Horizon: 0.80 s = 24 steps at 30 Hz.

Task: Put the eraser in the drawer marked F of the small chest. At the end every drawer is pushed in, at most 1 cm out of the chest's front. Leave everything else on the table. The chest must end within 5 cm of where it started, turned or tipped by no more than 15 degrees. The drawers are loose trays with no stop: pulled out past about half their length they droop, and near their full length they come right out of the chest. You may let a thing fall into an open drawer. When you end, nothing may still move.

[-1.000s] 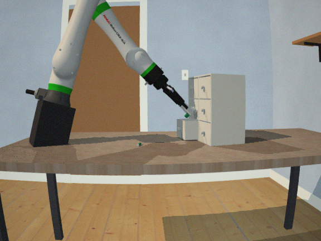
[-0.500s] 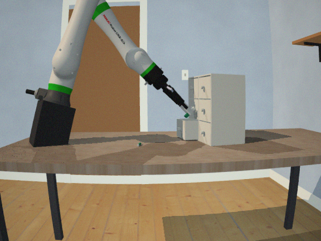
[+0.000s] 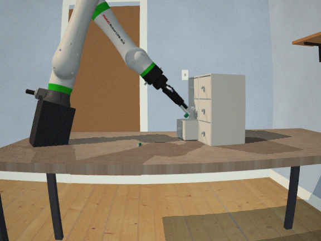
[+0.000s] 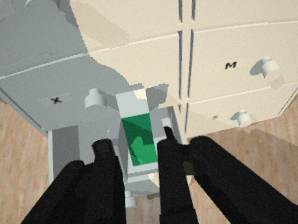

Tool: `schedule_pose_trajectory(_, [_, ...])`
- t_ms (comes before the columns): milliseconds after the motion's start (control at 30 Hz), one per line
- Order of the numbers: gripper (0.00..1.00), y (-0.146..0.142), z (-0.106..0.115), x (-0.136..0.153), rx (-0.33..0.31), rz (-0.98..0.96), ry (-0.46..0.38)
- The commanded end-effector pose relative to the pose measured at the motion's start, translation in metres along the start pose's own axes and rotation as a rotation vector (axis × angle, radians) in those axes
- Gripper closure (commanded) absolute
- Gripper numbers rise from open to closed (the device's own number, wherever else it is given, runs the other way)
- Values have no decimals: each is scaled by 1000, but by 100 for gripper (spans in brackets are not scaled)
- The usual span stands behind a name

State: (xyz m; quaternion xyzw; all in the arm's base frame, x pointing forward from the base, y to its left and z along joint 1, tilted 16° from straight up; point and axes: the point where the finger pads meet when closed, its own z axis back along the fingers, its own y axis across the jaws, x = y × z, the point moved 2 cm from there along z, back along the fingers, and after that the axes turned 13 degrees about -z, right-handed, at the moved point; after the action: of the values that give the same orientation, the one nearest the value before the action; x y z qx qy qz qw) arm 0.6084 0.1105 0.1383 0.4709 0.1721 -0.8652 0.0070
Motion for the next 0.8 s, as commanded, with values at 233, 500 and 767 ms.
schedule_pose_trajectory(233, [79,0,0,0,0,0,0])
schedule_pose_trajectory(500, [0,0,0,0,0,0,0])
schedule_pose_trajectory(767, [0,0,0,0,0,0,0])
